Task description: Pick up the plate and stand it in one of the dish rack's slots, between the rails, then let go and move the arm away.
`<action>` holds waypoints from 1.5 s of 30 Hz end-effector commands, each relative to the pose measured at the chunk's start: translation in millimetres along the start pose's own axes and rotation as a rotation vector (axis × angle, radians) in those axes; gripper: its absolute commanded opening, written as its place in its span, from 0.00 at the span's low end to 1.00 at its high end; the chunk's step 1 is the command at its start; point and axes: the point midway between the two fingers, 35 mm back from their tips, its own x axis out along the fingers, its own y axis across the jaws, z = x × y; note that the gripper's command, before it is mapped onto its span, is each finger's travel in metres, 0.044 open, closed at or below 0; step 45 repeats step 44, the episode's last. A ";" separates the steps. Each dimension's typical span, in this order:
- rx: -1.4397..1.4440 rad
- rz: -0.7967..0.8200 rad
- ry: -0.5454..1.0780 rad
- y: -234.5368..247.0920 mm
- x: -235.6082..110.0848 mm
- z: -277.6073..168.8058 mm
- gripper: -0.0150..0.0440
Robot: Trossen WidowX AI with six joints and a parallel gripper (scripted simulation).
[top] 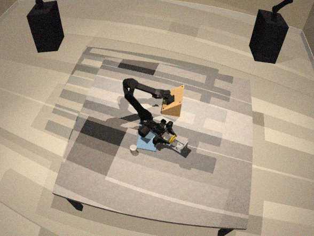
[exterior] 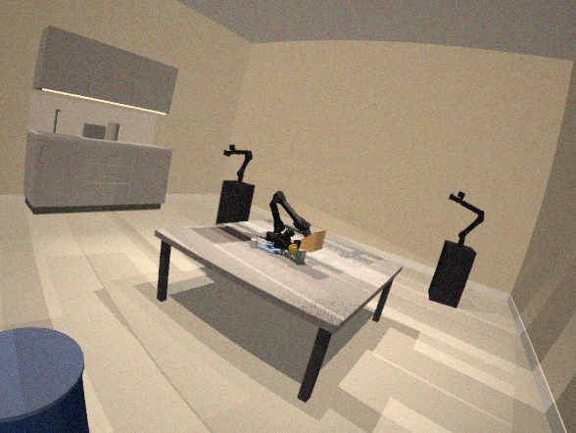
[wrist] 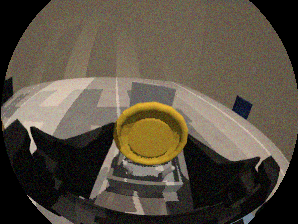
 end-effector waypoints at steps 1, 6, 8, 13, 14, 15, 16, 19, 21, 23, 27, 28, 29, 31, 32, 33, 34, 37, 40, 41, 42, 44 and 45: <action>0.000 0.000 0.000 0.0 0.0 0.0 0.52; 0.000 0.000 0.000 0.0 0.0 0.0 0.74; 0.000 0.000 0.000 0.0 0.0 0.0 0.83; 0.000 0.000 0.000 0.0 0.0 0.0 0.93; 0.000 0.000 0.000 0.0 0.0 0.0 0.93; 0.000 0.000 0.000 0.0 0.0 0.0 0.93; 0.000 0.000 0.000 0.0 0.0 0.0 0.93; -0.001 0.003 0.002 -1.8 -0.1 7.2 0.93; -0.003 0.011 0.006 -5.8 -0.8 27.9 0.93; -0.004 0.016 0.008 -8.1 -2.1 51.9 0.93; -0.003 0.020 0.001 -5.9 -7.4 100.5 0.93; -0.002 0.020 -0.002 -8.2 -7.5 110.0 0.93; -0.002 0.019 -0.004 -9.5 -7.7 116.0 0.93; -0.001 0.019 -0.005 -9.9 -7.8 118.0 0.93; -0.001 0.019 -0.005 -9.9 -7.8 118.0 0.93; -0.001 0.019 -0.005 -9.9 -7.8 118.0 0.93; 0.003 0.021 -0.002 -9.7 -7.6 118.0 0.93; 0.067 0.043 0.041 -7.4 -5.1 118.1 0.93; 0.146 0.067 0.100 -4.1 -2.6 118.3 0.93; 0.171 0.074 0.121 -3.0 -1.9 118.4 0.93; 0.196 0.080 0.142 -1.8 -1.3 118.5 0.93; 0.246 0.092 0.185 0.8 -0.5 118.8 0.93; 0.246 0.092 0.185 0.8 -0.5 118.8 0.93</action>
